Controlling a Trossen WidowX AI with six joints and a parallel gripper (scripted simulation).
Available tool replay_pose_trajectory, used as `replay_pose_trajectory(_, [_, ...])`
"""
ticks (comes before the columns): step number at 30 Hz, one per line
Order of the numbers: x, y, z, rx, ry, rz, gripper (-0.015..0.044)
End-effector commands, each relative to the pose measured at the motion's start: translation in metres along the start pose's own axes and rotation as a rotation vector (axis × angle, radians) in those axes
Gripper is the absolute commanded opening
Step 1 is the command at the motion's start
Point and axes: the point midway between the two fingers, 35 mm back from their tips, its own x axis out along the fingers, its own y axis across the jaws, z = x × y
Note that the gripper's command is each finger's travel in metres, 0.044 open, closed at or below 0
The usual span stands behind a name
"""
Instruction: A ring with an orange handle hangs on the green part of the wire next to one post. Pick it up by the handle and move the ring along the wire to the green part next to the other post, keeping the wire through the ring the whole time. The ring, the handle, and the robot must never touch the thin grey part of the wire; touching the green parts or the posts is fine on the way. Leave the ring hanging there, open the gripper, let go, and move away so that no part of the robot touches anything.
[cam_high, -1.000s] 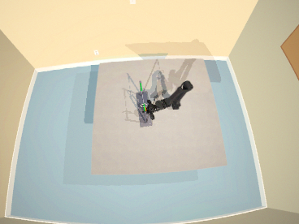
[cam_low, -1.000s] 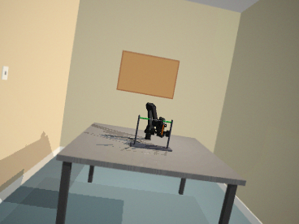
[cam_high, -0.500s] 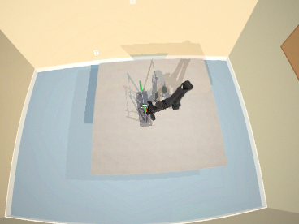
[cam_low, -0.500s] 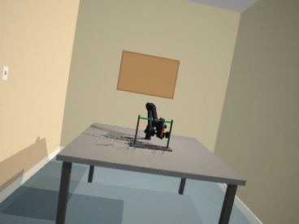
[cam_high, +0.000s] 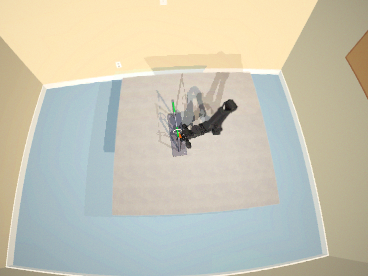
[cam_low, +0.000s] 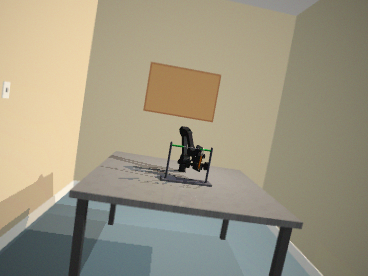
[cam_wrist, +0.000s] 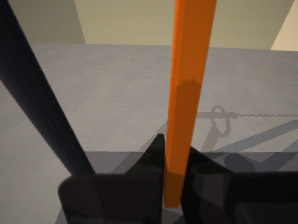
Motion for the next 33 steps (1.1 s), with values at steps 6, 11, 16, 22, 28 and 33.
replay_pose_trajectory(6, [0.0, 0.0, 0.0, 0.0, 0.0, 0.0, -0.0019])
replay_pose_trajectory(11, [0.0, 0.0, 0.0, 0.0, 0.0, 0.0, 0.0113])
replay_pose_trajectory(16, [-0.004, 0.0, 0.001, 0.001, 0.0, 0.0, 0.016])
replay_pose_trajectory(22, [-0.015, 0.001, 0.002, 0.002, 0.001, -0.001, 0.016])
replay_pose_trajectory(28, [-0.026, 0.001, 0.002, 0.003, 0.002, -0.002, 0.016])
replay_pose_trajectory(33, [-0.036, 0.001, 0.002, 0.004, 0.002, -0.003, 0.016])
